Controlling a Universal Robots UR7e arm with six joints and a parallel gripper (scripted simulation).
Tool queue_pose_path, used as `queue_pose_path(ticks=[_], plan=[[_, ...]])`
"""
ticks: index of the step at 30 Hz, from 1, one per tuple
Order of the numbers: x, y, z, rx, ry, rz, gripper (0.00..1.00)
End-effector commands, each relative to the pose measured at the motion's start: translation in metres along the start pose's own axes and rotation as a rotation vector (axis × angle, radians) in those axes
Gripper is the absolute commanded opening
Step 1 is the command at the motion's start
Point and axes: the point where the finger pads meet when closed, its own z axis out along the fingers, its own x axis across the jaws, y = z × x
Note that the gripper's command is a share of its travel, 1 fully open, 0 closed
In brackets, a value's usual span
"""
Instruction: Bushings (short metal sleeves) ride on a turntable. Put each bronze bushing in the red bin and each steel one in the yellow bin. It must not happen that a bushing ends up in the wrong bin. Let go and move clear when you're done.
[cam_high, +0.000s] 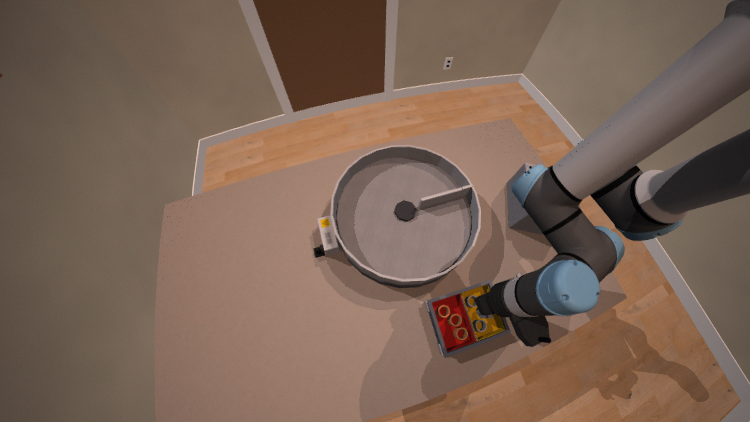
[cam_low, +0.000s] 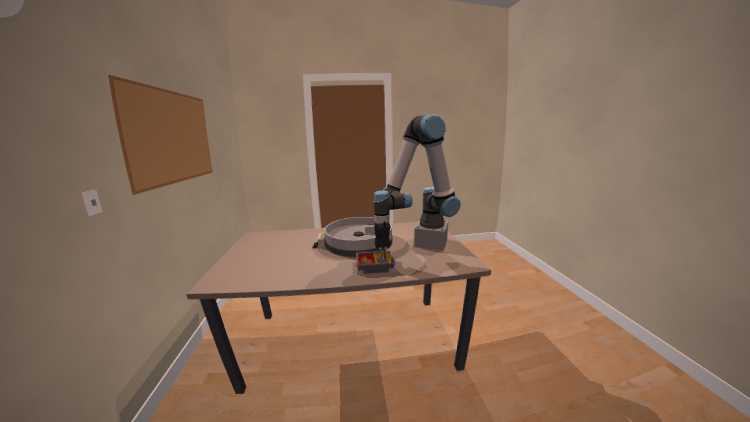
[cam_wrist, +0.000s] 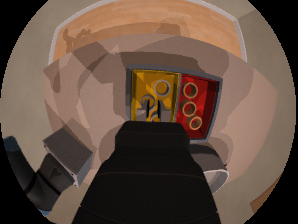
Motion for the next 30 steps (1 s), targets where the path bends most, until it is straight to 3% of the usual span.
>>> queue_pose_path(ticks=[1,2,7,13,16,19,30], plan=[[0.0,0.0,-0.001,0.0,0.001,0.0,0.42],[0.0,0.0,-0.001,0.0,0.001,0.0,0.42],[0.0,0.0,-0.055,0.0,0.001,0.0,0.42],[0.0,0.0,-0.06,0.0,0.001,0.0,0.42],[0.0,0.0,-0.096,0.0,0.001,0.0,0.42],[0.0,0.0,-0.117,0.0,0.002,0.0,0.42],[0.0,0.0,-0.12,0.0,0.001,0.0,0.42]])
